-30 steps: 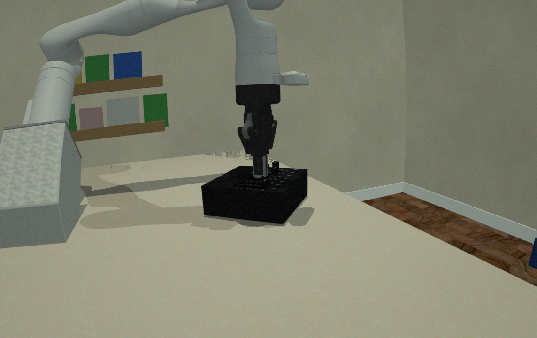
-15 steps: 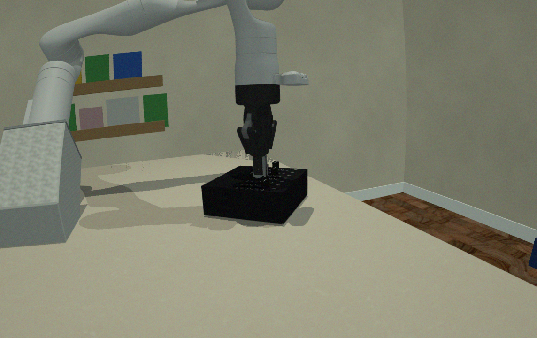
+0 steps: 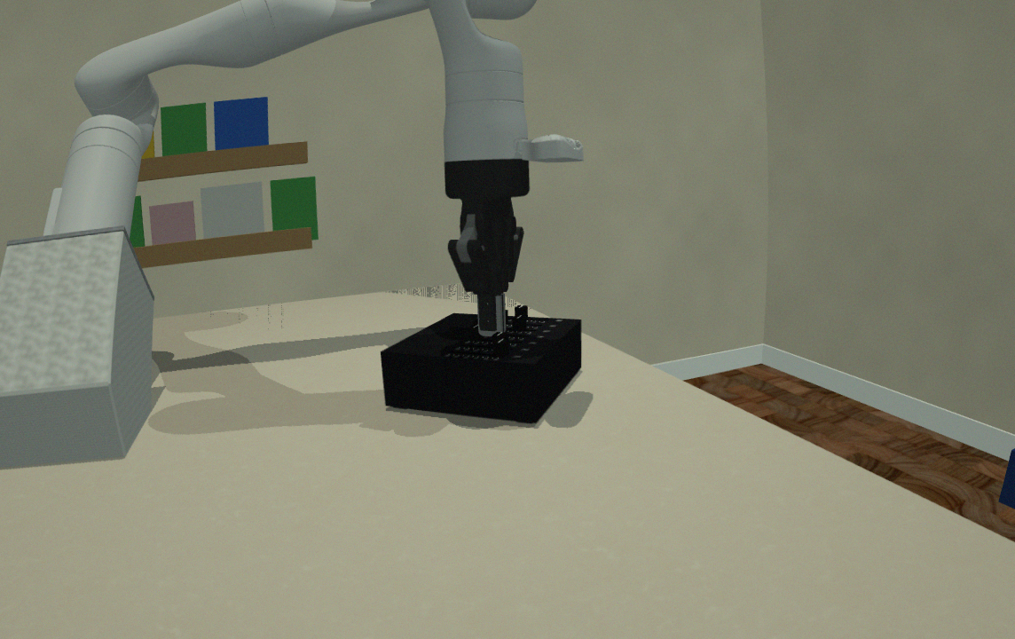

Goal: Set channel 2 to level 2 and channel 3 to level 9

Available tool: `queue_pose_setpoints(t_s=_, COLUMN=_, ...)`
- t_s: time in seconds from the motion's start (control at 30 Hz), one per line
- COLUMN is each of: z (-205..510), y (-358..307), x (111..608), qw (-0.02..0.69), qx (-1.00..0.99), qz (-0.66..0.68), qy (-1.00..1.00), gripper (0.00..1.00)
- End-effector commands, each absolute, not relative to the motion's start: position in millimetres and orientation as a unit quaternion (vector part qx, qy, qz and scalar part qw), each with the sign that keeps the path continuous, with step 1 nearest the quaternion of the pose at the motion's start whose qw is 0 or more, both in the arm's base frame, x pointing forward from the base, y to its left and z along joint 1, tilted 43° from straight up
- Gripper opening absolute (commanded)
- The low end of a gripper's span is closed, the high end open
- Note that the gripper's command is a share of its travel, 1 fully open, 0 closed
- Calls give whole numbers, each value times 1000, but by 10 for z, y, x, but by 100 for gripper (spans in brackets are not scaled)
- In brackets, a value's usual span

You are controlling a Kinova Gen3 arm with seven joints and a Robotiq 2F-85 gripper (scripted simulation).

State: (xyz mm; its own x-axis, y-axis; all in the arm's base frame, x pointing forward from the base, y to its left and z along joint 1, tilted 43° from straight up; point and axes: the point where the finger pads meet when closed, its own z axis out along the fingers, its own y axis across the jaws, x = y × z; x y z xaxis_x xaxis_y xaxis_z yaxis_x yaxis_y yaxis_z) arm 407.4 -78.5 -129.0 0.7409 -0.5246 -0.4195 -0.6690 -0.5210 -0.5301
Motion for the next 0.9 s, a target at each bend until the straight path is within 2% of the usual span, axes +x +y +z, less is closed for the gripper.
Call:
queue_pose_setpoints(t_s=0.0, z=-1280, y=-791, x=4078, qw=348, qx=-866, qz=103, qy=345, gripper=0)
queue_pose_setpoints(t_s=0.87, z=-1224, y=-895, x=4114, qw=348, qx=-866, qz=103, qy=345, gripper=0)
